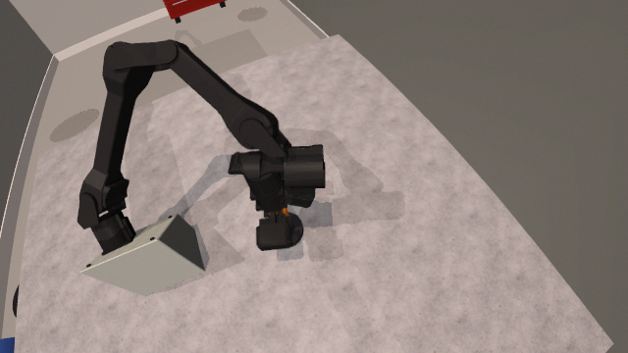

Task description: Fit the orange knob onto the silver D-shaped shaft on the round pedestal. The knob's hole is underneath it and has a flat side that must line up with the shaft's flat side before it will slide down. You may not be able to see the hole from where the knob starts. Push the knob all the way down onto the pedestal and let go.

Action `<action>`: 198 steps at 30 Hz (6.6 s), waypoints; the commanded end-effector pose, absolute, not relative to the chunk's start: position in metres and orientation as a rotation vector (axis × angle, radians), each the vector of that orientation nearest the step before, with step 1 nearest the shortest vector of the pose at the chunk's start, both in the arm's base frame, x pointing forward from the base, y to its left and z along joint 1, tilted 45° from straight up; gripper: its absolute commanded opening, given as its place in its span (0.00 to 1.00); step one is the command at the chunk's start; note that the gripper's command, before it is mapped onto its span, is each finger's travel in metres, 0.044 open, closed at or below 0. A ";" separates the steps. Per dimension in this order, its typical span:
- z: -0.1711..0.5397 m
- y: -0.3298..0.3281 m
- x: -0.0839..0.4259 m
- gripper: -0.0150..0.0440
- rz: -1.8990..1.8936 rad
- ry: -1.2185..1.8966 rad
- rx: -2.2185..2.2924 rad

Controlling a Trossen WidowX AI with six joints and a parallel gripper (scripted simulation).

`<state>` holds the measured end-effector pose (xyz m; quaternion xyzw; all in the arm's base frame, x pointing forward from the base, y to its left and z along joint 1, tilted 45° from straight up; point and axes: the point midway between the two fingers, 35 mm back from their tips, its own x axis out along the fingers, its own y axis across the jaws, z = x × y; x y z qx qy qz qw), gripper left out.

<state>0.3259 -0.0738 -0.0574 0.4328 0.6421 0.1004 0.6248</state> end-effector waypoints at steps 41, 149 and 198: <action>-0.056 -0.076 0.326 0.25 0.374 1.412 0.821; -0.055 -0.078 0.324 0.25 0.720 1.224 0.374; -0.059 -0.074 0.326 0.25 0.885 1.099 0.132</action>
